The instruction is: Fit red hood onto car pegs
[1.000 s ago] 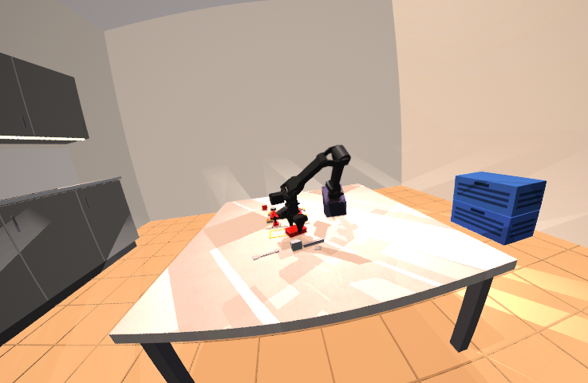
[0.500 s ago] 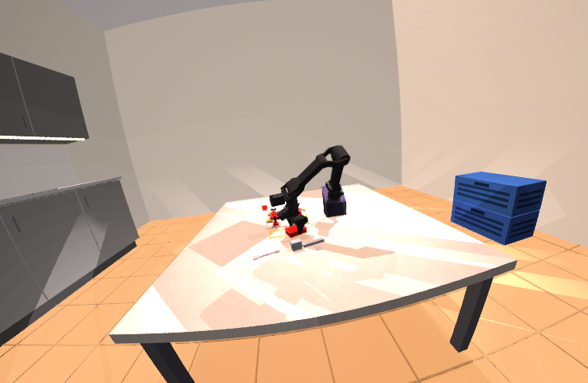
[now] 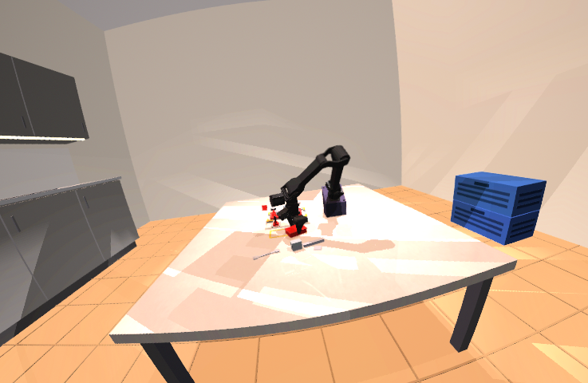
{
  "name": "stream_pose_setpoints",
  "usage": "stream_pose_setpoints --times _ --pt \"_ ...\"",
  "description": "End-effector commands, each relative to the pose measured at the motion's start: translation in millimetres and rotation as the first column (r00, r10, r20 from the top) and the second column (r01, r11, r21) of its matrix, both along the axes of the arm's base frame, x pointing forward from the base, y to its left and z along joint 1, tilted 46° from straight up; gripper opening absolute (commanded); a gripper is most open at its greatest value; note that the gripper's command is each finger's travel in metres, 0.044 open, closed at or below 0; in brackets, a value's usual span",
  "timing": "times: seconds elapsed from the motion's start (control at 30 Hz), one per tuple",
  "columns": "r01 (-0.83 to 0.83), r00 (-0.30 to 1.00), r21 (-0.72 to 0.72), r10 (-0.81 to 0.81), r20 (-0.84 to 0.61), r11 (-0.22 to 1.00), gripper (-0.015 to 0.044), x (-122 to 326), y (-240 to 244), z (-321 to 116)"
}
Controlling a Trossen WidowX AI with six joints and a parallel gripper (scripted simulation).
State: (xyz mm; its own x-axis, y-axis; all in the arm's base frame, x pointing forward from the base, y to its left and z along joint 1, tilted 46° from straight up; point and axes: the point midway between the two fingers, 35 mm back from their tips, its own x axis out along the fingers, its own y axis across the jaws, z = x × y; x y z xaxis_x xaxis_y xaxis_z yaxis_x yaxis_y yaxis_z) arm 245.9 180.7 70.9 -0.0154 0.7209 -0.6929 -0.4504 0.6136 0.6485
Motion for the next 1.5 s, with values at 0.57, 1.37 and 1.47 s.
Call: stream_pose_setpoints --times 0.57,1.37,1.47 --pt "0.0 1.0 -0.002 0.0 0.0 1.0 0.0 1.1 -31.2 29.9" --pt "0.011 1.0 -0.012 -0.011 -0.017 1.0 0.0 4.9 -71.0 60.1" --pt "0.025 0.999 -0.017 -0.025 -0.029 1.0 0.0 13.1 -77.0 55.3"
